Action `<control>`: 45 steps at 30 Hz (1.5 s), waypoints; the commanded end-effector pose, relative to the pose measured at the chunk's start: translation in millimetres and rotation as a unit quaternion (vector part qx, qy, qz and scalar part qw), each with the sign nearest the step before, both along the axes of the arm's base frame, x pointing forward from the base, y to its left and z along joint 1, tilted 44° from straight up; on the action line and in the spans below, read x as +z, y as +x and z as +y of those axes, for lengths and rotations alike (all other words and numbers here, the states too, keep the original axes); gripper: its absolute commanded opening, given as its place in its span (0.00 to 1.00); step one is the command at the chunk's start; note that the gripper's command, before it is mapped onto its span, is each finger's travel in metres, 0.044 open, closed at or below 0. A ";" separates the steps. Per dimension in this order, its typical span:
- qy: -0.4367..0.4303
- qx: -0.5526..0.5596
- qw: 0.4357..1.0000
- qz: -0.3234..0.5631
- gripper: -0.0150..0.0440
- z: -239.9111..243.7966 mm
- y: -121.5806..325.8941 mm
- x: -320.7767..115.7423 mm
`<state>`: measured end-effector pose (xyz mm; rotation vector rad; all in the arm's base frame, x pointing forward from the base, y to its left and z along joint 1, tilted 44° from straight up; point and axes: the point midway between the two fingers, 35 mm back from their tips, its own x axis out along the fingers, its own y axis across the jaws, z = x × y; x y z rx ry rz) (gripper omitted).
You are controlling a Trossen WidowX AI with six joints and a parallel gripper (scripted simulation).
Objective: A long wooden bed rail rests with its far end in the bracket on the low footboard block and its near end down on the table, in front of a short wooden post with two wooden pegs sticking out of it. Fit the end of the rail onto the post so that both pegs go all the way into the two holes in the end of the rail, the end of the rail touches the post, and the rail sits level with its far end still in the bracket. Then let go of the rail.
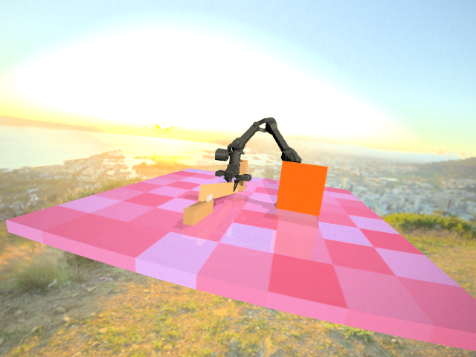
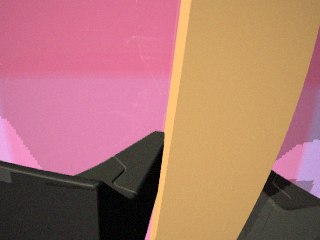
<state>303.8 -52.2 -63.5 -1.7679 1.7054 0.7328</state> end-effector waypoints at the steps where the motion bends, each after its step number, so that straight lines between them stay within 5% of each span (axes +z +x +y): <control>1: -0.002 0.000 1.000 0.000 0.32 -0.7 0.0 0.0; 4: -0.002 0.000 1.000 0.000 0.25 -0.7 0.0 0.0; 45: -0.001 0.000 1.000 0.000 0.25 10.4 1.0 10.6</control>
